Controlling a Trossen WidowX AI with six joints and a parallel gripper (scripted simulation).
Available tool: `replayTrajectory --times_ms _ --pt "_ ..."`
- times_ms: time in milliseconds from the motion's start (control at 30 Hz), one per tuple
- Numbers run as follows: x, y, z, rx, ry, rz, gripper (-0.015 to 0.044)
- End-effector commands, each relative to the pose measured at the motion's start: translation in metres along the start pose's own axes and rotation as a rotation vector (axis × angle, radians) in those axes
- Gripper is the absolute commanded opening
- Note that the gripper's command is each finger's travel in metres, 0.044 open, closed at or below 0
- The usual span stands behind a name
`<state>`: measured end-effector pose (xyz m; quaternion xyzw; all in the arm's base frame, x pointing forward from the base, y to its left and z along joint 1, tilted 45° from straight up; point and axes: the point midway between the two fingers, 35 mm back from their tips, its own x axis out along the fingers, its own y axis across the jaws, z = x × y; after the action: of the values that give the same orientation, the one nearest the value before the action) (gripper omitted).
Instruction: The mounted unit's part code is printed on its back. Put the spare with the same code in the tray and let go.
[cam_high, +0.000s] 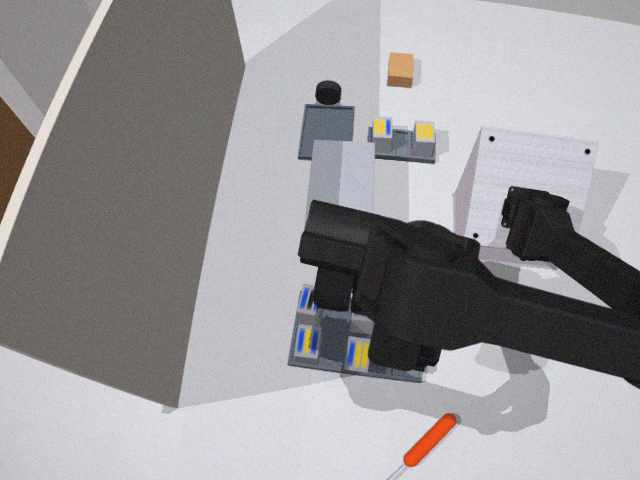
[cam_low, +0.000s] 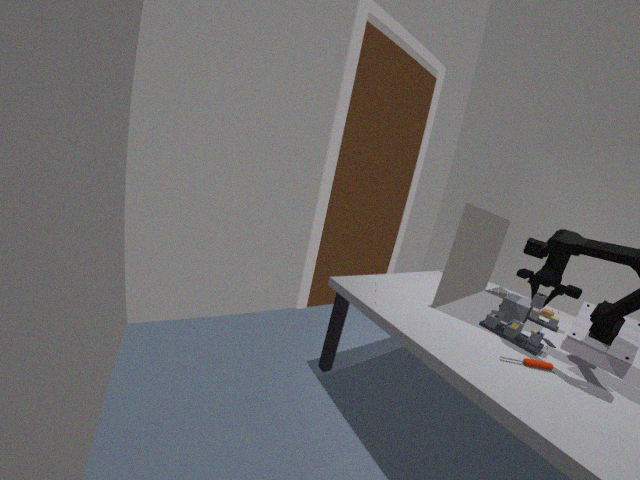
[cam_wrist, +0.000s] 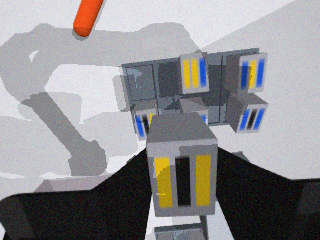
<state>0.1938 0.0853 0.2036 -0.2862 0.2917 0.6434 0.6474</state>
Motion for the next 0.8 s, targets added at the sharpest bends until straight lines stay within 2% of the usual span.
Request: replayTrajectory --times_ms 0,767 --pt "-0.004 -0.02 -0.013 0.0 0.017 -0.009 0.0" --pt "-0.015 -0.102 -0.09 -0.018 0.04 -0.006 0.0"
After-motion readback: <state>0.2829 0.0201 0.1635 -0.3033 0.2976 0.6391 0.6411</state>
